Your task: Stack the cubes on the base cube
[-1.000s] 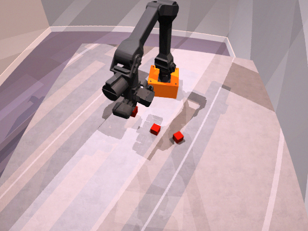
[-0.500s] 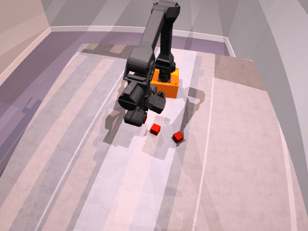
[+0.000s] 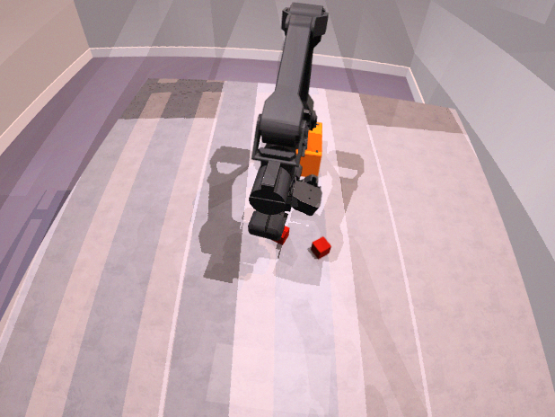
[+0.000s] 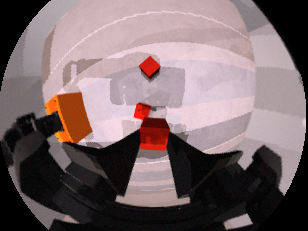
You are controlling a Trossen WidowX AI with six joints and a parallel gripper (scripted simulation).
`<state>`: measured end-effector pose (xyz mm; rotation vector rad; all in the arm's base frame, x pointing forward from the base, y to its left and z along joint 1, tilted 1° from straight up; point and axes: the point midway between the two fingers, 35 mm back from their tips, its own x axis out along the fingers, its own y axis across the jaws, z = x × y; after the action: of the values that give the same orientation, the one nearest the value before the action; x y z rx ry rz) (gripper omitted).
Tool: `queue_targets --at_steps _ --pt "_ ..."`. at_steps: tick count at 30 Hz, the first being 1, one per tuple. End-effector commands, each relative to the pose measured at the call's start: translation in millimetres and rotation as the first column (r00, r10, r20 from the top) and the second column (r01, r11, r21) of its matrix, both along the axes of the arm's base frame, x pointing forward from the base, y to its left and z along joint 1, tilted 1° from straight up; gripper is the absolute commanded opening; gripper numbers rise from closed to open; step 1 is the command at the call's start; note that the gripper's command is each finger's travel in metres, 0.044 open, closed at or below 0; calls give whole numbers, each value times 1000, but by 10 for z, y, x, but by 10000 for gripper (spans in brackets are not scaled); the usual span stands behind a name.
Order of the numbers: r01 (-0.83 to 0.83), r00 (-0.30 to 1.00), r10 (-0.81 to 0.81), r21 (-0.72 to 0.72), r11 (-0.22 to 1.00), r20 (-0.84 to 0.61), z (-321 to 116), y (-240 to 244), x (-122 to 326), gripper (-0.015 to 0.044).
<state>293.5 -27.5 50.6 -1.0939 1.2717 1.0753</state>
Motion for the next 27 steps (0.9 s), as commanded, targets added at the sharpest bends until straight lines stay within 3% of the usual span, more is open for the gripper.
queue_targets --at_steps 1,27 --pt "-9 1000 9 3 1000 -3 -40 130 11 105" --pt "-72 997 72 11 997 -4 -223 949 -2 105"
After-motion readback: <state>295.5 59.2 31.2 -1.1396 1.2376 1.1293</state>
